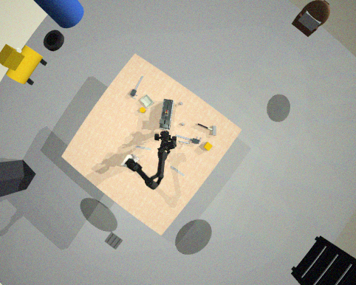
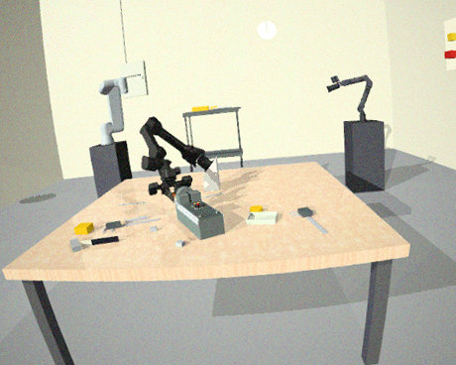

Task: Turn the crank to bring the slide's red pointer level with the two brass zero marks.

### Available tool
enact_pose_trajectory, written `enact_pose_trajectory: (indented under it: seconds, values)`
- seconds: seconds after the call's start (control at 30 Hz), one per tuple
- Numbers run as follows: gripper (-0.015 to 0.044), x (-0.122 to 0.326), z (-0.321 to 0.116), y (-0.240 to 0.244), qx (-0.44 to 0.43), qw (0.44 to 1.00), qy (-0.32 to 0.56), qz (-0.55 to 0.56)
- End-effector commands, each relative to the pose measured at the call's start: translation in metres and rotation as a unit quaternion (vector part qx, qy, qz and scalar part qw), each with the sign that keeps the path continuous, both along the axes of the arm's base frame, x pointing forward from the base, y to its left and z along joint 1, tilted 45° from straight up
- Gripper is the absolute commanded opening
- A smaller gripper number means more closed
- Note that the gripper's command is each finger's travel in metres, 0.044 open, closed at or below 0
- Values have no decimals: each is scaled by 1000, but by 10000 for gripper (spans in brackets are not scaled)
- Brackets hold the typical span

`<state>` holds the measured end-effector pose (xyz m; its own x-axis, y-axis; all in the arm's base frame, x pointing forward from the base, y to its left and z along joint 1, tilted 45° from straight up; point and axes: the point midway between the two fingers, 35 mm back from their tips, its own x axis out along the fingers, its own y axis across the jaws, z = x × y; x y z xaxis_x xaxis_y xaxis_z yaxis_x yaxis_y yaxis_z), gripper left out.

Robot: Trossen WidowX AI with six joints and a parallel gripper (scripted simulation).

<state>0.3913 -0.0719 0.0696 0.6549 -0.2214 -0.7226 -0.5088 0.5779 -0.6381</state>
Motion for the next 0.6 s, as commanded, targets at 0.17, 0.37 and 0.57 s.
enact_pose_trajectory:
  seconds: [0.17,0.37,0.57]
  values:
    - [0,-1,10,9,2,1000,-6,2]
    - [0,-3,12,15,2,1000,-6,2]
    - [0,-5,14,21,2,1000,-6,2]
